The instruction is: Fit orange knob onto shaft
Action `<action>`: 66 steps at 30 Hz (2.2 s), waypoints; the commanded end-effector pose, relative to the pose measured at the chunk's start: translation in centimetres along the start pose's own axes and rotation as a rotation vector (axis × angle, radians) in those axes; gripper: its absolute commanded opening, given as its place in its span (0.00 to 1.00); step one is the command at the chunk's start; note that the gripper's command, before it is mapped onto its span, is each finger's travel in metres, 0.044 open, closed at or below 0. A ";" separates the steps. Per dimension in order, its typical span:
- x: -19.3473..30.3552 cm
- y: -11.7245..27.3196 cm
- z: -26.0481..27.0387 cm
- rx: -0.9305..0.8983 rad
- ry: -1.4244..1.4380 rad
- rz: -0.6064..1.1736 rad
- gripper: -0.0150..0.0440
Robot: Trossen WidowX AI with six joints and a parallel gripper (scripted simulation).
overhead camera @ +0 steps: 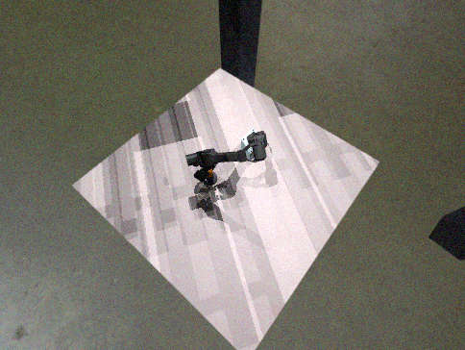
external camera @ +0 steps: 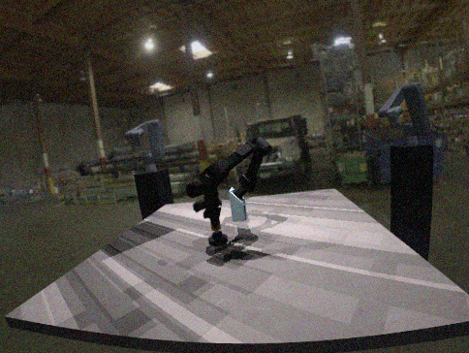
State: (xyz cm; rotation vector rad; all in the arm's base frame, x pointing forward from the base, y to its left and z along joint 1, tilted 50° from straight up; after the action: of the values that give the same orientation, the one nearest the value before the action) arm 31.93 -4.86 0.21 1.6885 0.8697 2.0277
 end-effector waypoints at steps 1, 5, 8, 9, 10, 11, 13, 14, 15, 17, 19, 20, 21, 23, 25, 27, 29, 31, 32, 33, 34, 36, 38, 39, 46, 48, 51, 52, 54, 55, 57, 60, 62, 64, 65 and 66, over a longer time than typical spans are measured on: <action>0.0 -0.1 0.1 -0.005 0.001 0.003 0.25; 0.0 0.1 0.1 -0.005 0.001 0.003 0.25; 0.1 0.3 0.1 -0.005 0.001 0.003 0.25; 0.1 0.4 0.1 -0.005 0.001 0.003 0.25; 0.1 0.4 0.2 -0.005 0.001 0.003 0.25; 0.1 0.4 0.2 -0.005 0.010 0.003 0.25; 0.1 0.4 0.2 -0.005 0.055 0.003 0.25; 0.0 0.4 0.2 -0.005 0.088 0.003 0.25; 0.0 0.4 0.2 -0.005 0.126 0.003 0.25; 0.0 0.4 0.1 -0.005 0.200 0.003 0.25; 0.0 0.3 0.1 -0.005 0.210 0.003 0.25; 0.0 0.3 0.0 -0.005 0.210 0.003 0.25; 0.0 0.2 0.0 -0.005 0.210 0.003 0.25; 0.0 0.2 0.0 -0.005 0.210 0.003 0.25; 0.0 0.1 0.0 -0.005 0.210 0.003 0.25; 0.0 0.0 0.0 -0.005 0.210 0.003 0.25; 0.0 0.0 0.1 -0.005 0.210 0.003 0.25; 0.0 -0.1 0.1 -0.005 0.210 0.003 0.25; 0.0 0.0 0.1 -0.005 0.210 0.003 0.25; 0.0 0.0 0.1 -0.005 0.210 0.003 0.25; 0.0 0.0 0.1 -0.005 0.210 0.003 0.25; 0.0 0.0 0.1 -0.005 0.210 0.003 0.25; 0.0 0.0 0.1 -0.005 0.210 0.003 0.25; 0.0 0.0 0.1 -0.005 0.210 0.003 0.25; 0.0 0.3 0.1 -0.005 0.210 0.003 0.25; 0.0 0.4 0.1 -0.005 0.210 0.002 0.25; 0.0 0.4 0.1 -0.005 0.265 0.002 0.25; 0.0 0.4 0.1 -0.005 0.297 0.002 0.25; 0.0 0.4 0.1 -0.006 0.379 0.002 0.25; 0.0 0.4 0.1 -0.006 0.409 0.002 0.25; 0.0 0.3 0.1 -0.006 0.420 0.002 0.25; 0.0 0.2 0.0 -0.006 0.420 0.002 0.25; 0.0 0.1 0.0 -0.006 0.420 0.002 0.25; 0.0 0.1 0.0 -0.006 0.420 0.002 0.25; 0.0 0.0 0.0 -0.006 0.420 0.002 0.25; 0.0 0.0 0.0 -0.006 0.420 0.002 0.25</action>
State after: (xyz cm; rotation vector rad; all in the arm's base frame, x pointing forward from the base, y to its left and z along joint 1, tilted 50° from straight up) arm 31.96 -4.92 0.27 1.2888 0.9893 2.4171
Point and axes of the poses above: the point midway between the two fingers, 35 mm back from their tips, its own y axis back along the fingers, its own z axis across the jaws, x = y × z, the point moved 10 cm from there along y, back along the fingers, and after that the axes turned 1 degree about -y, right-handed, at the moved point
